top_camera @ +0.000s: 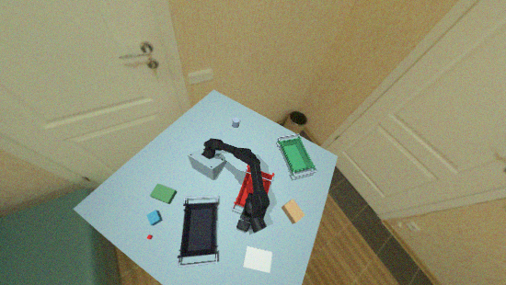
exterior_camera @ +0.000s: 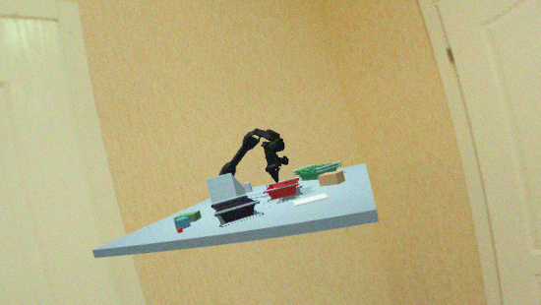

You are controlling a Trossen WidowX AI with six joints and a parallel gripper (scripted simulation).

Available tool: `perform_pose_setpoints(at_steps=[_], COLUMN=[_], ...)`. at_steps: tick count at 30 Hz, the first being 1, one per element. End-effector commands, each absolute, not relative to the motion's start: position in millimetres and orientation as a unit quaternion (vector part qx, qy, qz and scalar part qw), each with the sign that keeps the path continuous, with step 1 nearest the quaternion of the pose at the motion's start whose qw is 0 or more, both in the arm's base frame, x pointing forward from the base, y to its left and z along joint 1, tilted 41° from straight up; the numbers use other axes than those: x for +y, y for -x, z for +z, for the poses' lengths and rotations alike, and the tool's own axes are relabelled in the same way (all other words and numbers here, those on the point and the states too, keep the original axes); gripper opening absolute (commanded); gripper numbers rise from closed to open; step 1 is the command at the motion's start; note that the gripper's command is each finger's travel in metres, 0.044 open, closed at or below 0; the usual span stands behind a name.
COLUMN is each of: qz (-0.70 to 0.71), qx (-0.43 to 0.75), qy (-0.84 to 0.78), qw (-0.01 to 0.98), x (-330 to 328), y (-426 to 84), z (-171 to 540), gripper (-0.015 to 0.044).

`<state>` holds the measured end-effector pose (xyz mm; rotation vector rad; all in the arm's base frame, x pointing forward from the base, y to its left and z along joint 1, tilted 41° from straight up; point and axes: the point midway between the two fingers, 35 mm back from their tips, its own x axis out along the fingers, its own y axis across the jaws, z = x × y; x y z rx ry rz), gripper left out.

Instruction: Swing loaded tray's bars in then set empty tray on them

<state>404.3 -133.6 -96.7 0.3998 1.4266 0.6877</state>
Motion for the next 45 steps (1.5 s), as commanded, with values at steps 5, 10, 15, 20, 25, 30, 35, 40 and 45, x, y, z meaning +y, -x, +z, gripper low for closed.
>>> perform_pose_setpoints(at_steps=[5,10,15,20,25,30,35,40,45], qz=[0.311,0.312,0.312,0.312,0.312,0.312,0.312,0.313,0.313], qx=[0.632,0.631,0.631,0.631,0.631,0.631,0.631,0.631,0.631], qy=[-0.166,-0.166,-0.166,-0.166,-0.166,-0.166,-0.167,-0.167,-0.168], qw=[0.690,0.690,0.690,0.690,0.690,0.690,0.690,0.690,0.689], x=[-128,-114,-98,-94,-97,-98,-91,-76,-56], y=[-411,-412,-411,-411,-409,-407,-403,-400,-396], z=[-98,-115,-133,-138,-124,-105,-92,-82,-80], gripper=[0.0082,0.0082,0.0082,0.0082,0.0082,0.0082,0.0082,0.0082,0.0082])
